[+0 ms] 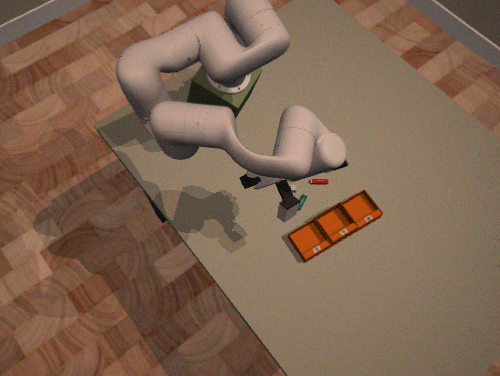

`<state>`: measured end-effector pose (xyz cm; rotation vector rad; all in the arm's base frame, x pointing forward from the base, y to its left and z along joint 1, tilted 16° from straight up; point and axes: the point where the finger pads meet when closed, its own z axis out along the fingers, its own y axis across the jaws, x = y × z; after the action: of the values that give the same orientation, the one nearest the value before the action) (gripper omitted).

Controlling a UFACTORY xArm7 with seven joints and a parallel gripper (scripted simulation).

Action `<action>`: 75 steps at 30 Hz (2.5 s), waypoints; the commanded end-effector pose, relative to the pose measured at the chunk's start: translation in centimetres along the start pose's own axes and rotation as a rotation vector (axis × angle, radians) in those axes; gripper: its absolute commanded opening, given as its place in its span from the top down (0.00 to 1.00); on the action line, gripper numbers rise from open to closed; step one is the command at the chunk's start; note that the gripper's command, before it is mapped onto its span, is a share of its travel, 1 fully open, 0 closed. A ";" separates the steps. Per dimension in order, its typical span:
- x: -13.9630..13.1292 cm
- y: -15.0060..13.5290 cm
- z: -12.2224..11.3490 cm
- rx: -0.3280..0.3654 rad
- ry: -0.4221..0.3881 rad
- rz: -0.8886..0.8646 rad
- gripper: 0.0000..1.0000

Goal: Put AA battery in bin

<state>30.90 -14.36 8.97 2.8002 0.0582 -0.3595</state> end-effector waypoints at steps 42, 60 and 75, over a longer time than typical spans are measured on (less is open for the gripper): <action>2.6 -13.7 -12.3 0.422 0.516 -0.039 0.93; 5.3 -12.7 -10.8 0.465 0.479 0.126 0.93; 14.4 -9.4 -6.0 0.473 0.472 0.159 0.93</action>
<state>42.17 -1.98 9.99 3.2561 -0.1621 0.3685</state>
